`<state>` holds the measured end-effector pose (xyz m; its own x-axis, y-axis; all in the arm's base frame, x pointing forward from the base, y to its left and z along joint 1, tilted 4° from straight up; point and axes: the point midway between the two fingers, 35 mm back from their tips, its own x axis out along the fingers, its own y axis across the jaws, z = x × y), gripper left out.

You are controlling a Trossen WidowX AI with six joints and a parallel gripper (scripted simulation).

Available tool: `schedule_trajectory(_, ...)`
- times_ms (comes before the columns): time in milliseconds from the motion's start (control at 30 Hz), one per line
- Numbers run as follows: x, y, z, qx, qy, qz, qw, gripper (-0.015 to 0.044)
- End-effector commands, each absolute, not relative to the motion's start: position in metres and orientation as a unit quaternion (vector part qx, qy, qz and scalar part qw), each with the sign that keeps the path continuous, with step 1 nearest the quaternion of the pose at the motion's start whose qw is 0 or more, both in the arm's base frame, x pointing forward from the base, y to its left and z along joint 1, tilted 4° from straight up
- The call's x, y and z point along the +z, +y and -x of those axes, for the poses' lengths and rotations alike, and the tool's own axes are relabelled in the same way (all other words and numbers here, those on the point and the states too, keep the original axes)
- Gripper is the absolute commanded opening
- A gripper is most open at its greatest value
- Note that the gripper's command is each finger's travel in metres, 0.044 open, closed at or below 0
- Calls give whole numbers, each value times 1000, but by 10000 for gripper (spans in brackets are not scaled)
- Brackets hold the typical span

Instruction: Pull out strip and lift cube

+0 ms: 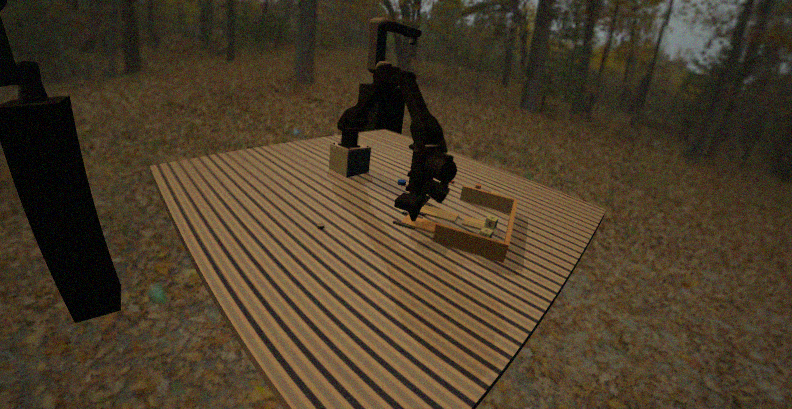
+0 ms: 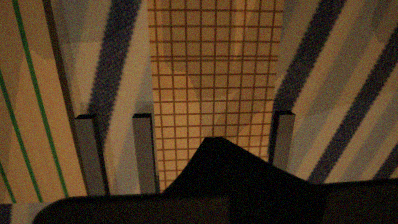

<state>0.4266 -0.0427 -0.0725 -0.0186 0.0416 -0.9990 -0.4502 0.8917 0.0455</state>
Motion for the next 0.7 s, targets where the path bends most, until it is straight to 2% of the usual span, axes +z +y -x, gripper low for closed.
schedule_trajectory(0,-74,-43,-427,177,691,147,685,0)
schedule_trajectory(667,-76,-43,-428,177,691,147,685,0)
